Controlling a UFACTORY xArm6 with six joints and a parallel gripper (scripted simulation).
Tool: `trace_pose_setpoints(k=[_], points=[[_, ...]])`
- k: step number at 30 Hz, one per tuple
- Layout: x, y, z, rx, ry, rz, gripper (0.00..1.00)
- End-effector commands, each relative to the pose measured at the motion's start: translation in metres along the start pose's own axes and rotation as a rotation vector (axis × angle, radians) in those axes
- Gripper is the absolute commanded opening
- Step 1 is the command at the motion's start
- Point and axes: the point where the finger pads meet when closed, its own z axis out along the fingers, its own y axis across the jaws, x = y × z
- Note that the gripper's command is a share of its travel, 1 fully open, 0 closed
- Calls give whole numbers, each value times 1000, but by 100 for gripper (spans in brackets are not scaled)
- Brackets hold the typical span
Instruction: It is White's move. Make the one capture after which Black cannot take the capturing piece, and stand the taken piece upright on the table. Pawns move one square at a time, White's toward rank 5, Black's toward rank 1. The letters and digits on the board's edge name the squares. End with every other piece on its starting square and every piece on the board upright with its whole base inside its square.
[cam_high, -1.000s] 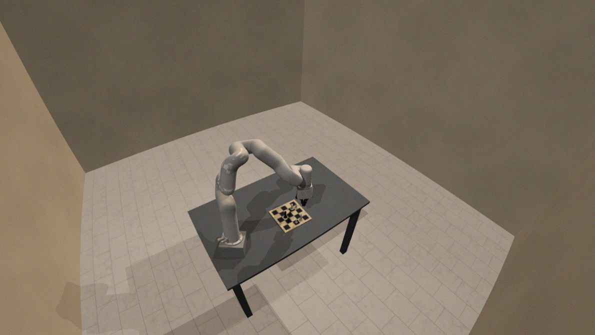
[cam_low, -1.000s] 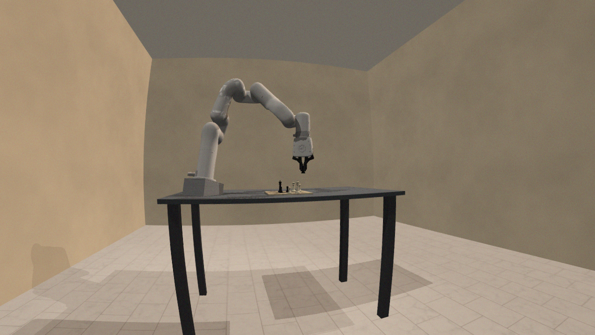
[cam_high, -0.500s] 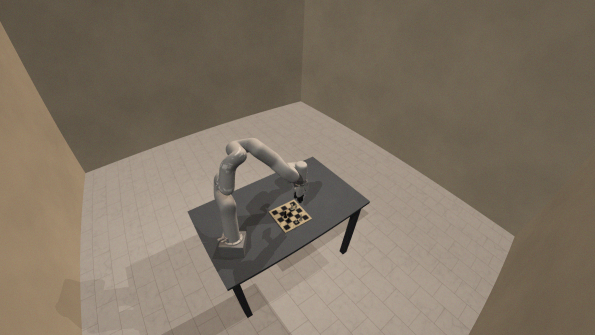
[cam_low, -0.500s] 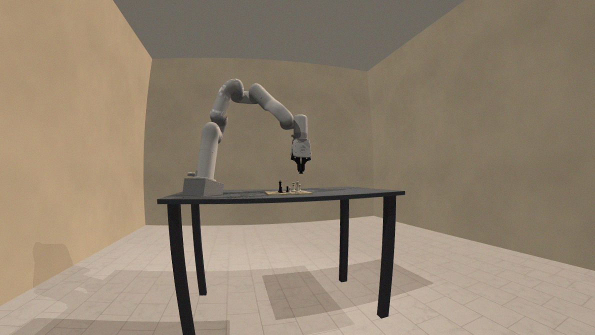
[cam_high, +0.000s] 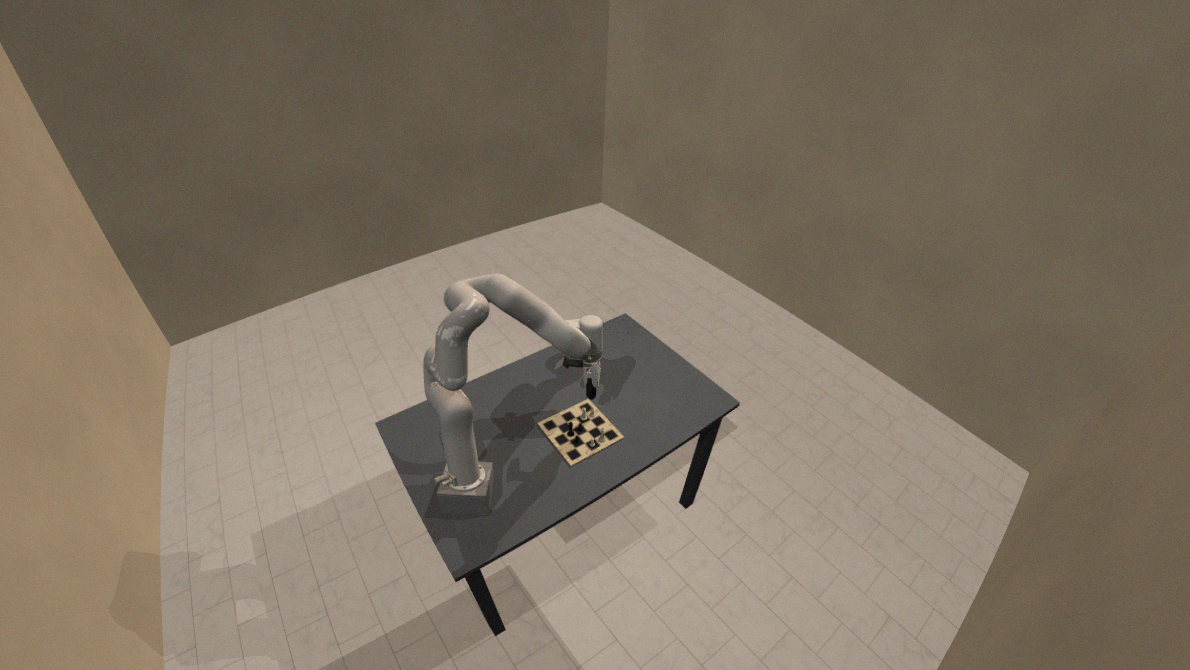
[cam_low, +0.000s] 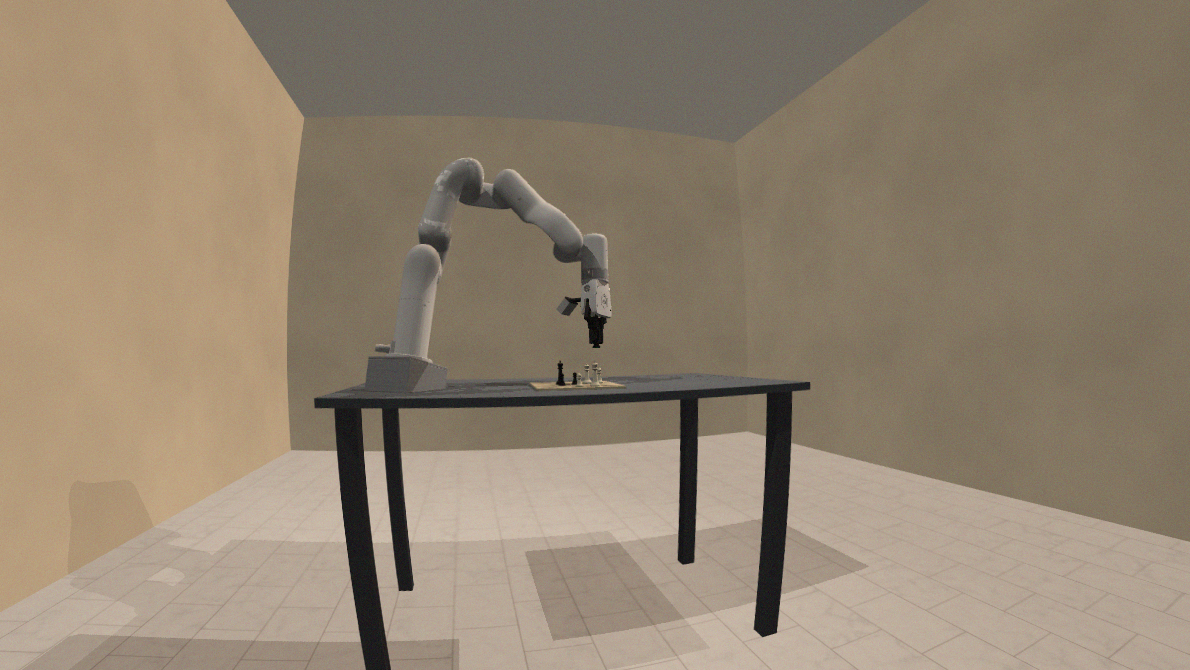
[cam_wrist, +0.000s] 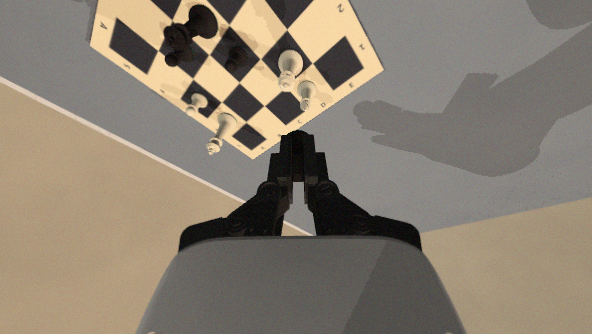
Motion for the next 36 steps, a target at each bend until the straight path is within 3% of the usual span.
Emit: trace_pose_setpoints(k=[1,2,16,18,19,33,35,36], points=[[9,9,-2,-19,-1,-189,0],[12,11,-3,-17,-6,-321,0],[46,35,-5,8,-39,-929,0],[46,35,-5,8,-39,-929,0],[48,36,-6,14,-45,-1061,0],[73,50,-8,57,-76,-1665,0],[73,50,-8,57,-76,-1665,0],[74,51,-8,67,-81,-1795,0]])
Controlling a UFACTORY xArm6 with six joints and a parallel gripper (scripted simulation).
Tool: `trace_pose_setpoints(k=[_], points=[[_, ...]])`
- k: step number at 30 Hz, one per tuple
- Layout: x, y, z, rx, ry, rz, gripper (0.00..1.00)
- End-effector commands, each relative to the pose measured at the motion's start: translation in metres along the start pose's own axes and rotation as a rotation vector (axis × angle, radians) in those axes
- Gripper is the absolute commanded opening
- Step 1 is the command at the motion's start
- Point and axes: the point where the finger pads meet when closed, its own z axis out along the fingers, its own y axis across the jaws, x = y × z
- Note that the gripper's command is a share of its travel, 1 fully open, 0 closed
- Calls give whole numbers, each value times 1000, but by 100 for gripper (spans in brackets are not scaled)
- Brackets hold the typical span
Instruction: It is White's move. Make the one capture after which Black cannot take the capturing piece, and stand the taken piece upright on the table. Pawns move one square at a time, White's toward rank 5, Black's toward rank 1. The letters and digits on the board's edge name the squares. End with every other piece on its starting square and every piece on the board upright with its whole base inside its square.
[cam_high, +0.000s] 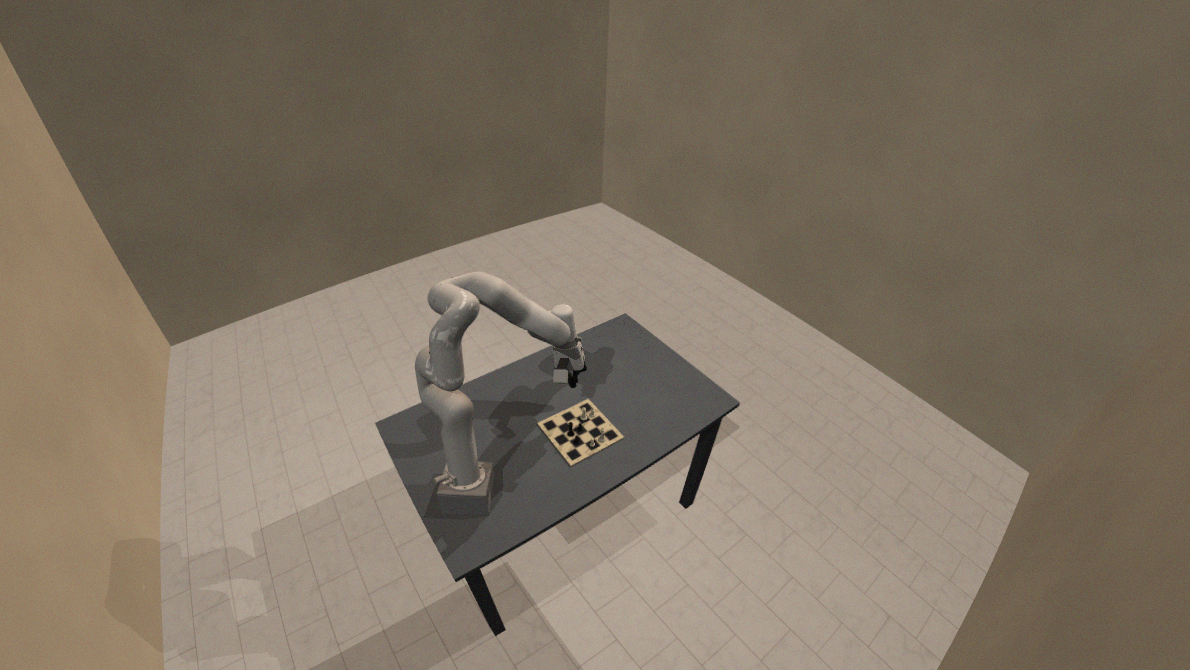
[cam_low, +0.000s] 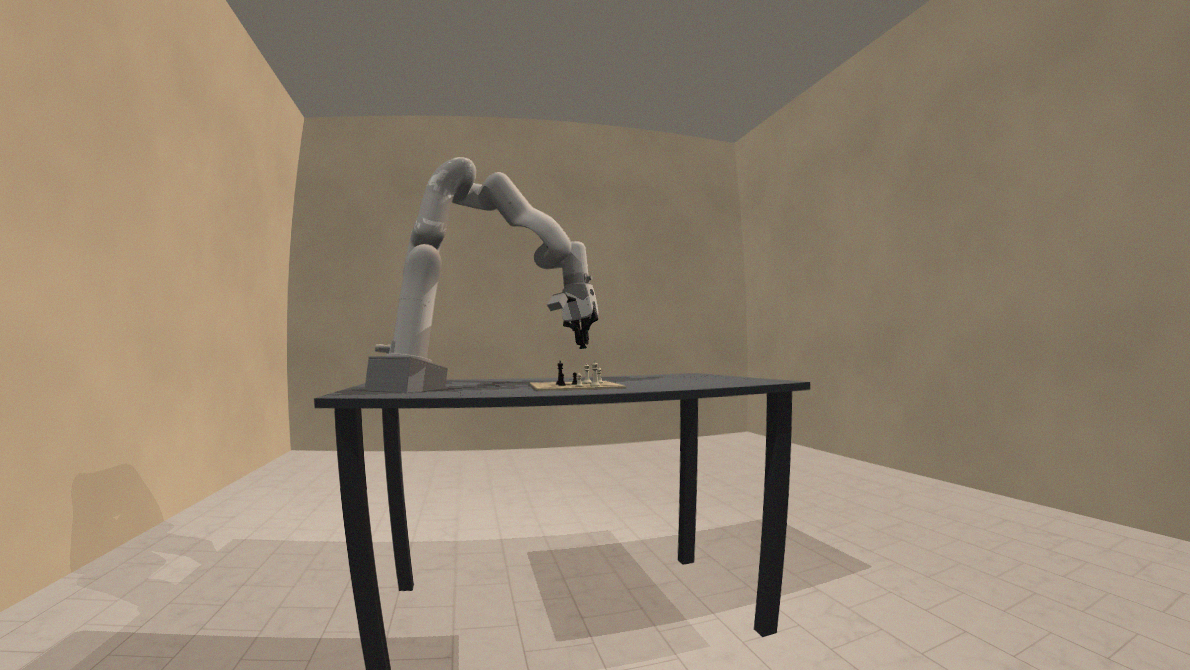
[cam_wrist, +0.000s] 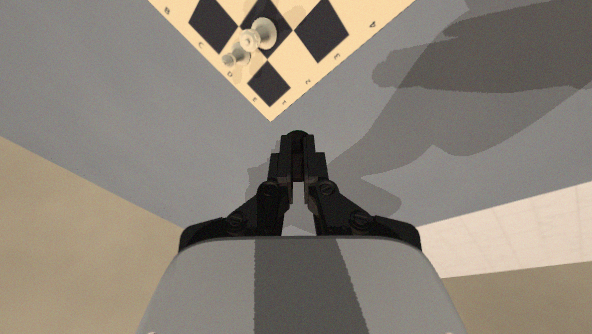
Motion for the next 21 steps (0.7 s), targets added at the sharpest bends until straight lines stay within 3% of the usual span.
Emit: trace_pose_setpoints(k=[1,14,16,17,21], points=[[-4,4,-3,0,-29,-278,0],[-9,14,-4,42,-34,-834,0],[-9,14,-4,42,-34,-834,0],[-9,14,-4,50,-35,-961,0],[-9,15,-4,60,-36,-1114,0]])
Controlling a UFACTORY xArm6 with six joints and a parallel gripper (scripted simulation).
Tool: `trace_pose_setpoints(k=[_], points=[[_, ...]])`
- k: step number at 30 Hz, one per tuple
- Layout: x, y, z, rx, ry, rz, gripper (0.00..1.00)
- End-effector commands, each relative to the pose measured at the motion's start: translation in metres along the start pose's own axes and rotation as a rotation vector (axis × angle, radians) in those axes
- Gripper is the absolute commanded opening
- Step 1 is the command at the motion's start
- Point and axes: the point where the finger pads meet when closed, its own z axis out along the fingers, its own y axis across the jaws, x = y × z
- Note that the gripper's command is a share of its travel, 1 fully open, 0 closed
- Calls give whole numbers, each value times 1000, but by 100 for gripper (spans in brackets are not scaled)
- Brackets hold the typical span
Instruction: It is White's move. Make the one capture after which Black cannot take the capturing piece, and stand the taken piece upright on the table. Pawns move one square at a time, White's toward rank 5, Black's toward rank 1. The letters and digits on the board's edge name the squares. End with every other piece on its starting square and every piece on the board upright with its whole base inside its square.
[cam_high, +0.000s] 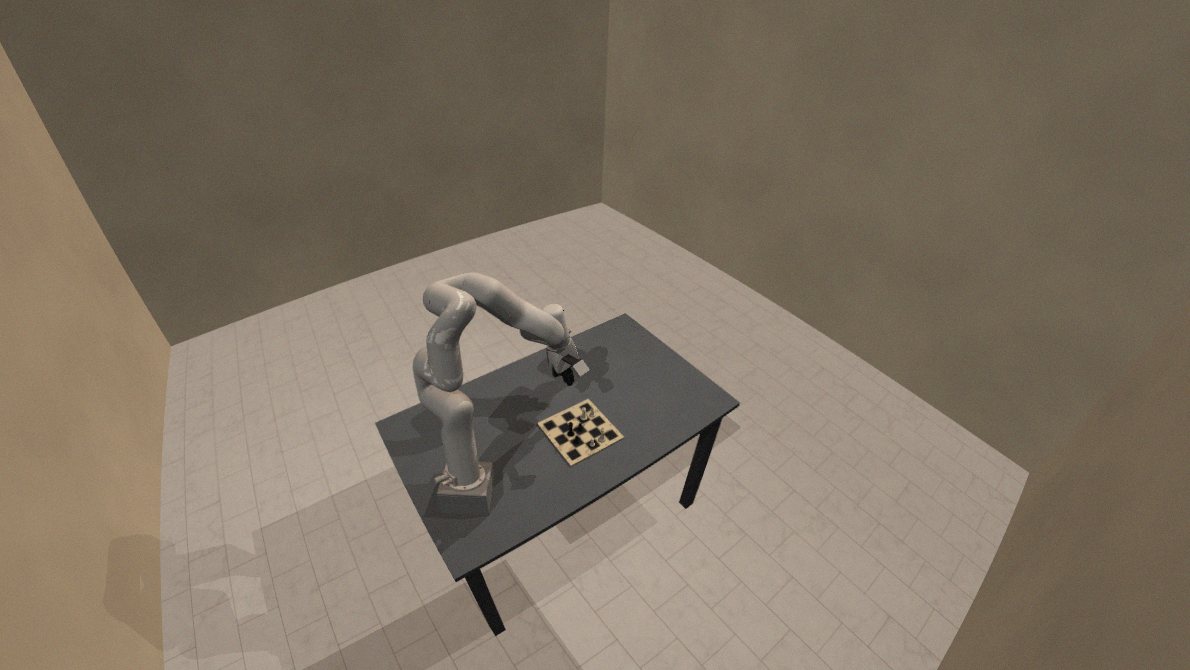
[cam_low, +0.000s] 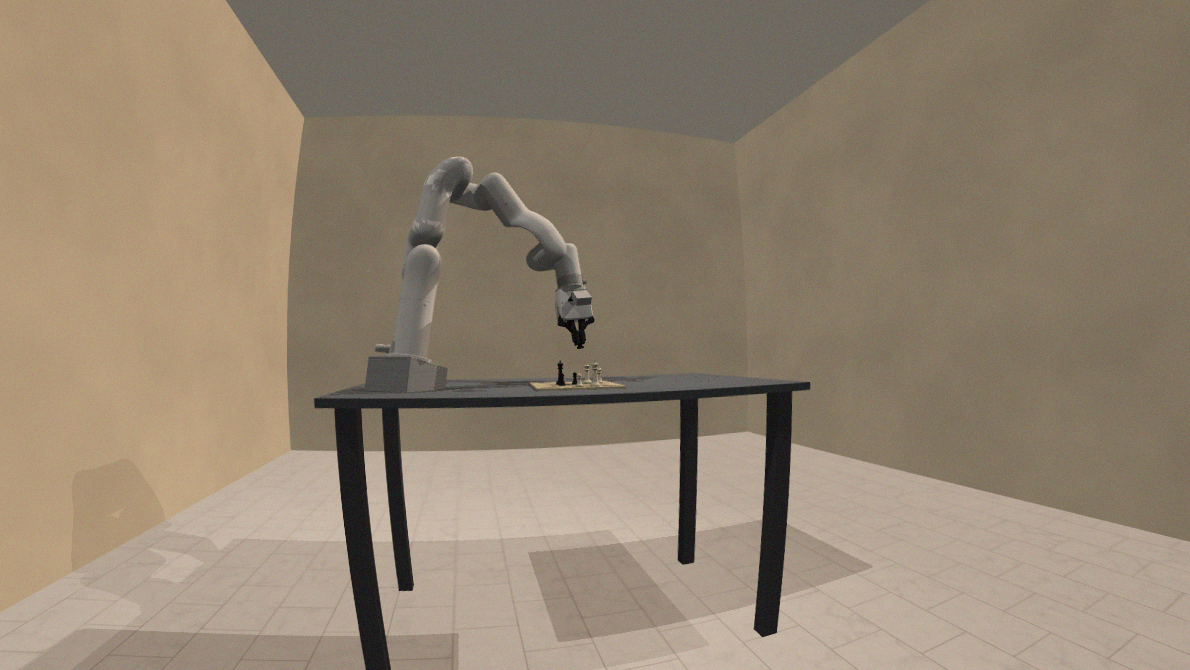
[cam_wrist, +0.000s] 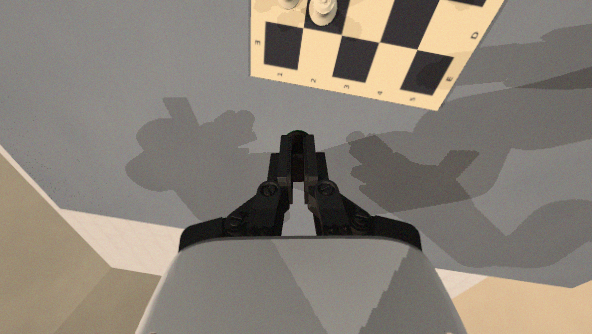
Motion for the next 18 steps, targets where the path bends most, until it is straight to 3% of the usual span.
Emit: trace_pose_setpoints(k=[1,10,12,13,18], points=[[-1,-1,-2,14,-42,-275,0],[-1,-1,-2,32,-51,-653,0],[-1,-1,-2,32,-51,-653,0],[-1,-1,-2,36,-57,-773,0],[-1,-1,-2,41,-74,-957,0]])
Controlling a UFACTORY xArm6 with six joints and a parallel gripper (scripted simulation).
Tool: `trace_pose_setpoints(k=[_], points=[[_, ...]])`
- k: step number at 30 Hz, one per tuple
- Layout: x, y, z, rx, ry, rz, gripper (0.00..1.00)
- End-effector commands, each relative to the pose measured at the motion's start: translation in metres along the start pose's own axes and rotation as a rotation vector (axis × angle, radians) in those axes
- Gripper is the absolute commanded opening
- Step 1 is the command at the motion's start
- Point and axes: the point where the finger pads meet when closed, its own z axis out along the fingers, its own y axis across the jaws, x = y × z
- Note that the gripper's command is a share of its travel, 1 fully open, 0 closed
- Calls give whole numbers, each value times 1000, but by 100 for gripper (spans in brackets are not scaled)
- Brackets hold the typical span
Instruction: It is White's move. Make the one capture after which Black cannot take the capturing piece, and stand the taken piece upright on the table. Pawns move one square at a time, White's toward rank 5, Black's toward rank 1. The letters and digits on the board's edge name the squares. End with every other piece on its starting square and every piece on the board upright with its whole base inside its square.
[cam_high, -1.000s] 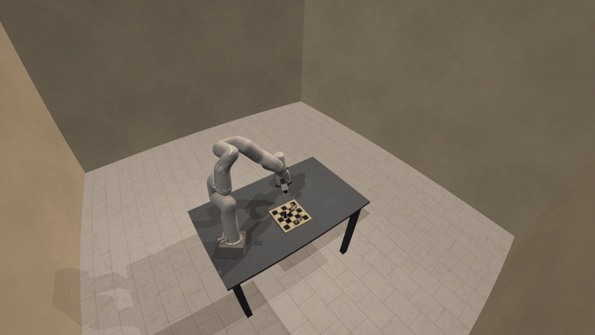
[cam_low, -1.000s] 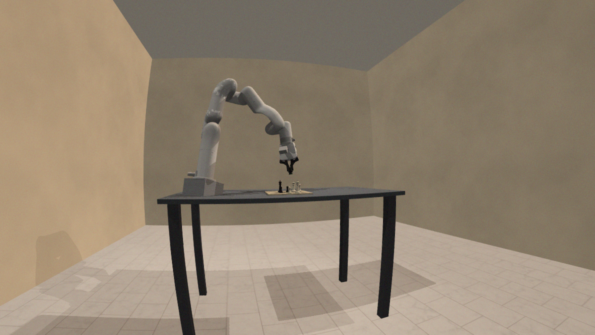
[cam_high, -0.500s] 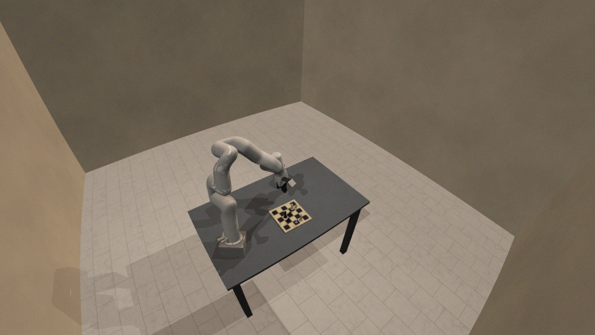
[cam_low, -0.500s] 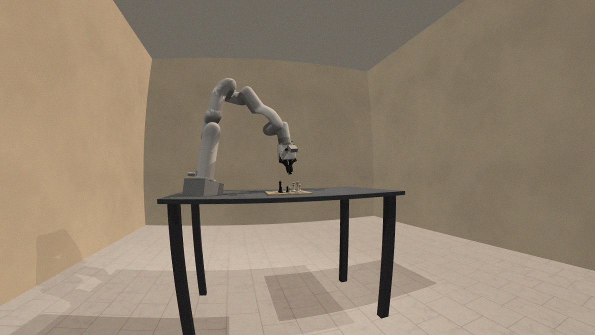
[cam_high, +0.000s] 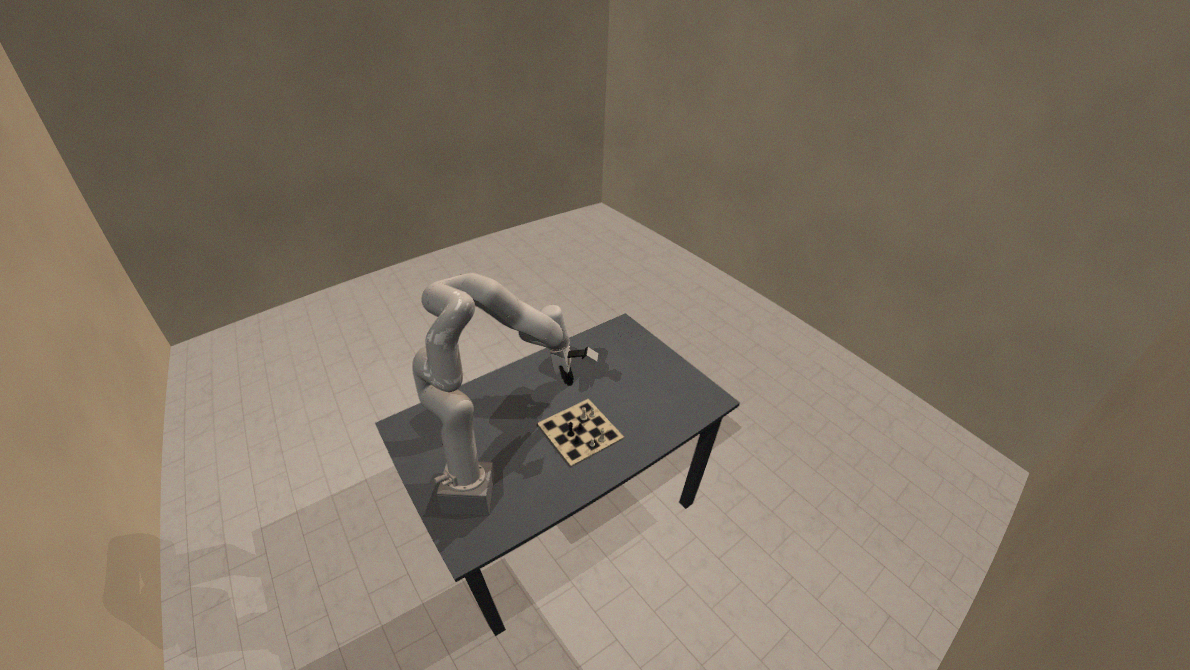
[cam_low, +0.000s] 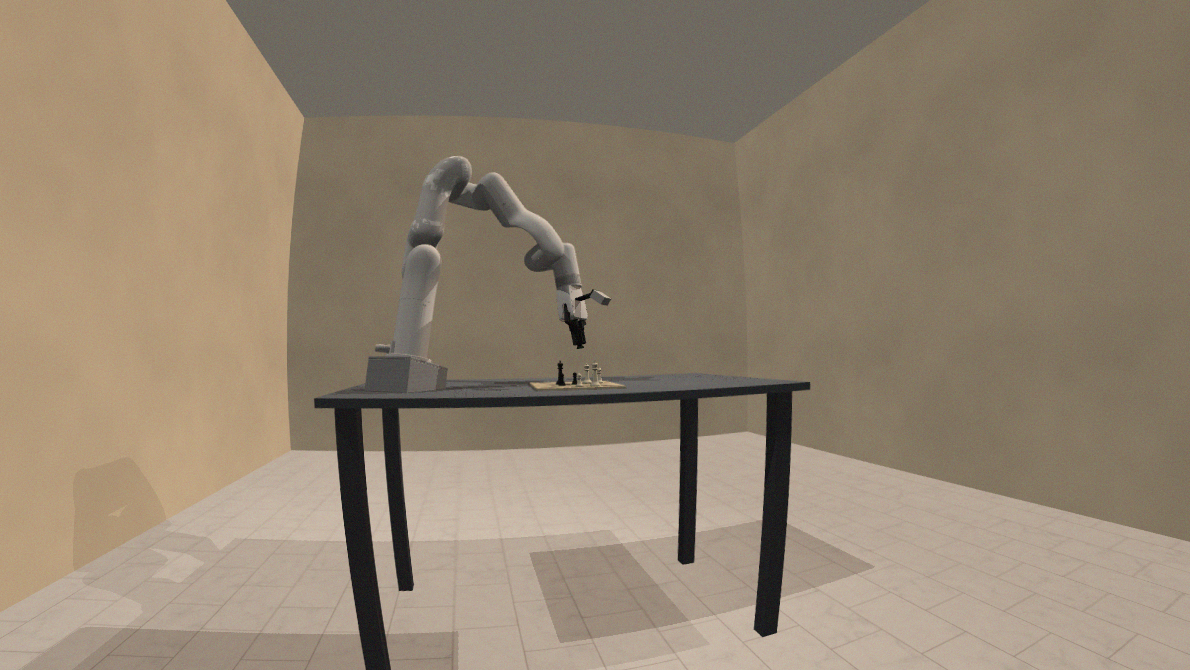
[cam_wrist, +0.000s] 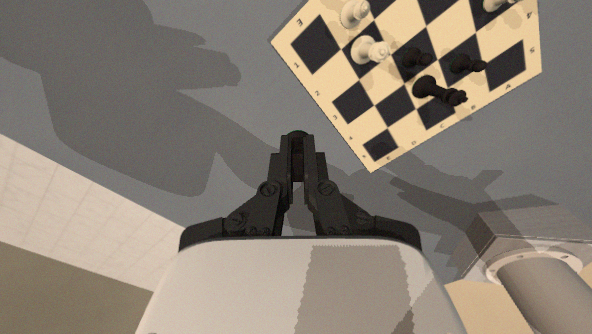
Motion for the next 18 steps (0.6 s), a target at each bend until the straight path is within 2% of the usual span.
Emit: trace_pose_setpoints(k=[1,9,11,13,18], points=[[1,-1,-1,39,-70,-267,0],[-2,-2,11,70,-130,-563,0],[-2,-2,11,70,-130,-563,0],[-3,-2,18,96,-180,-686,0],[-8,-3,41,101,-188,-701,0]])
